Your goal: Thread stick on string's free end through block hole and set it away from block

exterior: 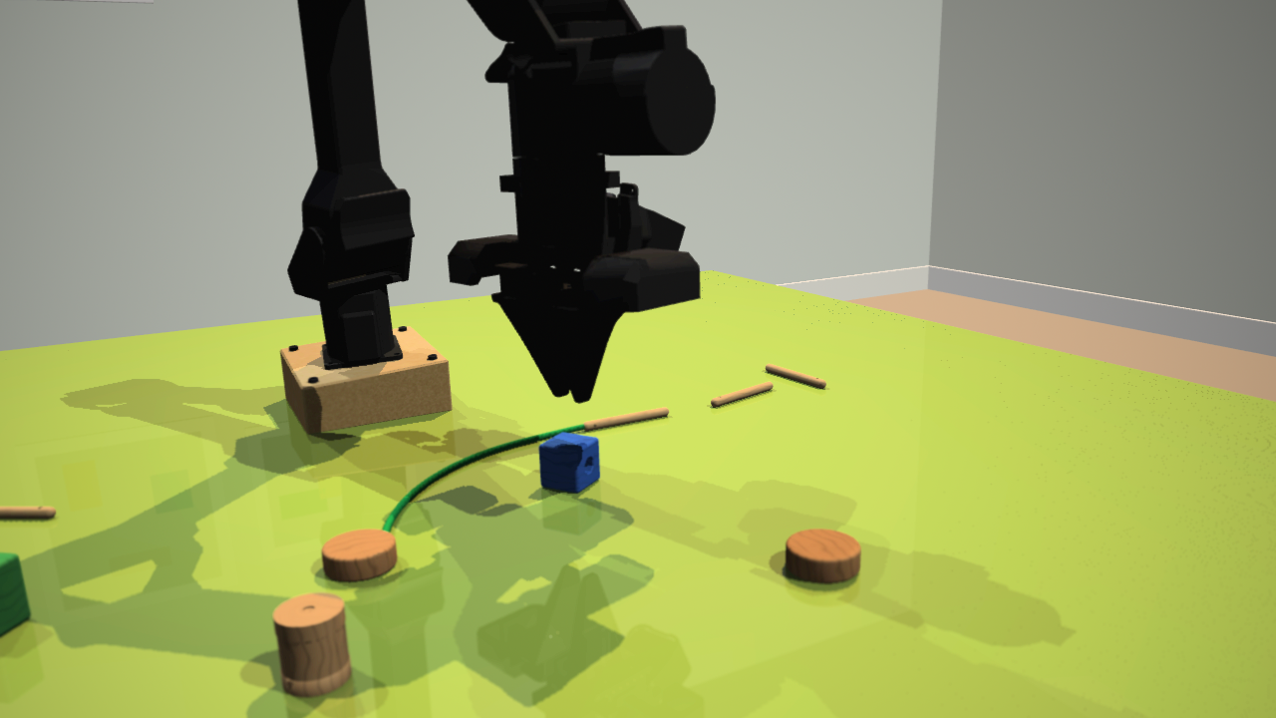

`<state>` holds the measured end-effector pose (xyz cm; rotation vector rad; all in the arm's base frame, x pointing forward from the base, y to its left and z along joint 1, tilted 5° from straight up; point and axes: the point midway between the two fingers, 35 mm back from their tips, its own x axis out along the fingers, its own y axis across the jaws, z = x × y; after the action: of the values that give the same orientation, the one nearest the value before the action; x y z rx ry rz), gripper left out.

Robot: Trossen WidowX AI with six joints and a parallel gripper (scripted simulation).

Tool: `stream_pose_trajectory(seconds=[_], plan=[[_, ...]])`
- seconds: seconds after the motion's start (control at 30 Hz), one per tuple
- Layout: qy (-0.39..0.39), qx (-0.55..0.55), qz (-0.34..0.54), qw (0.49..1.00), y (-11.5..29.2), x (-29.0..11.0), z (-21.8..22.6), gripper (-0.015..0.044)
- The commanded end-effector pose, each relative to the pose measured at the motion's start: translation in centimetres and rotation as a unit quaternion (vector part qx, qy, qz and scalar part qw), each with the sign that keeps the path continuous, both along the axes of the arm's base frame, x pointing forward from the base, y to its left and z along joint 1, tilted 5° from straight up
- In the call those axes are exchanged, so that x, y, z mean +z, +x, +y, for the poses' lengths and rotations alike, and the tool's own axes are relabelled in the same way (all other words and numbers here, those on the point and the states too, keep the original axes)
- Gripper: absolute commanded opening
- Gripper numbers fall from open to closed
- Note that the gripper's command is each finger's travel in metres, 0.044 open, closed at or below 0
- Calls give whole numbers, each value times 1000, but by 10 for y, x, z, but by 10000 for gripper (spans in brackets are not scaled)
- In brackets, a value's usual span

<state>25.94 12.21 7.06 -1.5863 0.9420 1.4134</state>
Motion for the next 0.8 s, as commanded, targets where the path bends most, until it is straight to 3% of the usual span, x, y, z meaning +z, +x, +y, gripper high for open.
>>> stream_pose_trajectory(seconds=[0.0,0.4,0.77], plan=[[0,0,0,1000,0,0,0,2],[0,0,0,1000,0,0,0,0],[11,-136,4,991,-108,-13,47,289]])
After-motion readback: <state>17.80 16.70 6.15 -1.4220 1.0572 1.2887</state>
